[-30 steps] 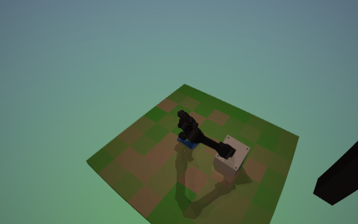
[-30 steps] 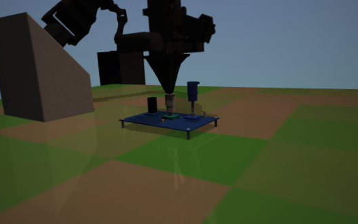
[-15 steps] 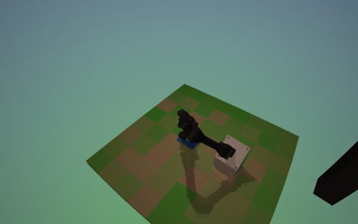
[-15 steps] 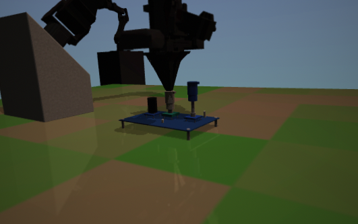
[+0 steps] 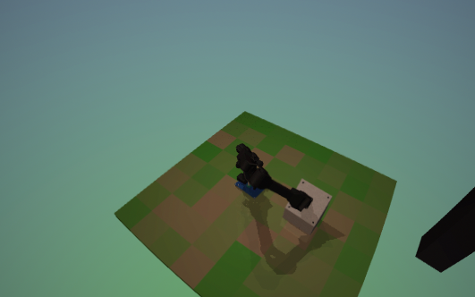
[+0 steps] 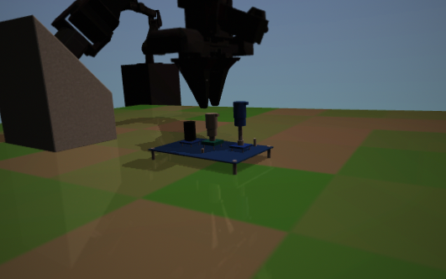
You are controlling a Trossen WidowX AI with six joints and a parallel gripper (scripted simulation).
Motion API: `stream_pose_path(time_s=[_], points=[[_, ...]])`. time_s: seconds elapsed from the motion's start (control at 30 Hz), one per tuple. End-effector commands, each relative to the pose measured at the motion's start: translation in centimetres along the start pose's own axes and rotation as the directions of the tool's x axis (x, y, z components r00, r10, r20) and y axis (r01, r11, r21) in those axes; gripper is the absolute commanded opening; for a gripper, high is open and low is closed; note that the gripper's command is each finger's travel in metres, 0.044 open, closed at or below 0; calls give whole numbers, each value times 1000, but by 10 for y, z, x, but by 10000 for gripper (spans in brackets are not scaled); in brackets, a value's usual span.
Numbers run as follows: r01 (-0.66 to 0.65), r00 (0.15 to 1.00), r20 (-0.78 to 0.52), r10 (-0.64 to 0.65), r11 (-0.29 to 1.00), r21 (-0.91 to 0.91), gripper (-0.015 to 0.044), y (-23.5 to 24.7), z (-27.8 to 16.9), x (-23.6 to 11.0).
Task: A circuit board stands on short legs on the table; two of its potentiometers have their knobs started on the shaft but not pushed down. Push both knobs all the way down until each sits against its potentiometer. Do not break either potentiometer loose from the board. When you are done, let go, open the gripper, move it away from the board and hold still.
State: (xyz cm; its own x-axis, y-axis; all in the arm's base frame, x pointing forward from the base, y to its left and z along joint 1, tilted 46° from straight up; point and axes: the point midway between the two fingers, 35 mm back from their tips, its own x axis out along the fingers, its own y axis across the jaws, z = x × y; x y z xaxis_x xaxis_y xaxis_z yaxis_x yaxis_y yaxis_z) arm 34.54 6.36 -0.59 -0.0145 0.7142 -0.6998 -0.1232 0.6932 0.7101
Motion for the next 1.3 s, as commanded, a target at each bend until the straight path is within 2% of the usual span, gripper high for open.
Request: stream_pose_path(time_s=[0.0, 0.23, 0.33, 0.57, 0.7, 1.27], points=[[0, 1000, 0, 0, 1000, 2, 184, 0, 1, -1], [7, 1000, 7, -7, 1000, -10, 0, 0, 42, -44], [8, 1000, 8, -8, 1000, -12, 0, 1, 49, -54], [8, 1000, 8, -8, 1000, -12, 0, 1, 49, -54], [7, 1000, 8, -7, 1000, -12, 0, 1, 49, -34], [6, 1000, 8, -6, 1000, -12, 0, 1, 50, -18]])
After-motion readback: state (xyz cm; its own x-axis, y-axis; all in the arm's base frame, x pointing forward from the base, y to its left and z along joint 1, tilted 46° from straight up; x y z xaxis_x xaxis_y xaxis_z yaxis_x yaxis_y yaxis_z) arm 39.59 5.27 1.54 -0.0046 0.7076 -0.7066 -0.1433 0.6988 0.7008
